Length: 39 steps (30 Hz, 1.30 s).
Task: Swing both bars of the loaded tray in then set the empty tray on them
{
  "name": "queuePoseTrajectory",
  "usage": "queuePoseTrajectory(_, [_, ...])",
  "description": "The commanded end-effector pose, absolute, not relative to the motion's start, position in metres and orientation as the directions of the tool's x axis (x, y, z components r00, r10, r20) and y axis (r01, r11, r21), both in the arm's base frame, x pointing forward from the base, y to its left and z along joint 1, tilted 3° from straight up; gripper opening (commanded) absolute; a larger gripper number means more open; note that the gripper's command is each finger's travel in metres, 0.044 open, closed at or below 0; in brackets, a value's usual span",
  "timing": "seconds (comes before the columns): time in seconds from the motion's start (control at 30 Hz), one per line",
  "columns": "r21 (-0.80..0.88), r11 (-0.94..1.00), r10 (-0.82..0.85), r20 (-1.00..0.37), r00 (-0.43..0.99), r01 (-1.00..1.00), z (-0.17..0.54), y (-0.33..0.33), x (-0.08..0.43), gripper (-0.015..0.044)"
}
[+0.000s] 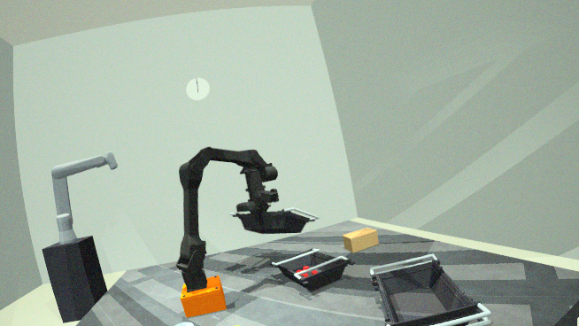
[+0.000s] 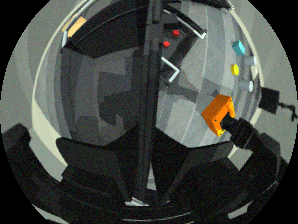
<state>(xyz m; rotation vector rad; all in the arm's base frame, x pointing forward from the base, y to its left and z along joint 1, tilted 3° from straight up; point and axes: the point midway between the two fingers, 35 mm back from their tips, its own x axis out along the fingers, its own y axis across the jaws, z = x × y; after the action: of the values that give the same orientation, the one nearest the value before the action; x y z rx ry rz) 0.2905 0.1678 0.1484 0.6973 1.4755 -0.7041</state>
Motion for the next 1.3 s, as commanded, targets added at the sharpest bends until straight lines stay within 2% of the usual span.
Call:
queuePoseTrajectory(0.0, [-0.005,0.585,0.006,-1.0,-0.01,0.811,0.15,0.151,0.302,0.0])
queuePoseTrajectory(1.27, [-0.014,0.191,-0.009,-1.0,-0.013,0.981,0.148,0.001,0.339,0.0])
